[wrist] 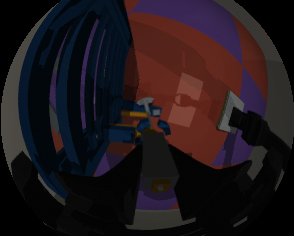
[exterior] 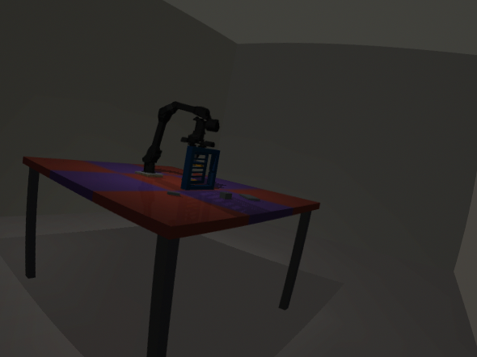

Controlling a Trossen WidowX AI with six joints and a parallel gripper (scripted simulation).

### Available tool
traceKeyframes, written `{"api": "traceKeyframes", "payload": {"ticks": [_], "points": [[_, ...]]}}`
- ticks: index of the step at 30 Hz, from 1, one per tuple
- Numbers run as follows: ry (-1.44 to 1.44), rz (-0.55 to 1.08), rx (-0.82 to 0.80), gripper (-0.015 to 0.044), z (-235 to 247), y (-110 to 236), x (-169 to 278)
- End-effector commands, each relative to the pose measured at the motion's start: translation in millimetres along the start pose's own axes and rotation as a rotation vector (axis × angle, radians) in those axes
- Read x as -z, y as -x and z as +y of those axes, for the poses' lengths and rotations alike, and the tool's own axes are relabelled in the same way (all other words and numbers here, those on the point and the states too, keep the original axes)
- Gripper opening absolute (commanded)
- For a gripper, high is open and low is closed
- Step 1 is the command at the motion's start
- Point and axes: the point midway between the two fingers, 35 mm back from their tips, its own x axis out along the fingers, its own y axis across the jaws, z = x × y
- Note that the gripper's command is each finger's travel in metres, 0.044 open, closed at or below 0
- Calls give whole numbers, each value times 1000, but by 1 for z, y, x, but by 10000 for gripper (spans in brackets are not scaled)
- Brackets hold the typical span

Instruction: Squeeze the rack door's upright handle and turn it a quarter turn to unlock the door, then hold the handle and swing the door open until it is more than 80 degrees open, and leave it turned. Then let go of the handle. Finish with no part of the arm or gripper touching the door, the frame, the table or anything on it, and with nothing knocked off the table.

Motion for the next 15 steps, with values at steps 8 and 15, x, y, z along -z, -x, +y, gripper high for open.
{"api": "traceKeyframes", "payload": {"ticks": [8, 15], "points": [[221, -6, -3, 9, -21, -1, -8], [330, -7, -2, 9, -35, -1, -15]]}}
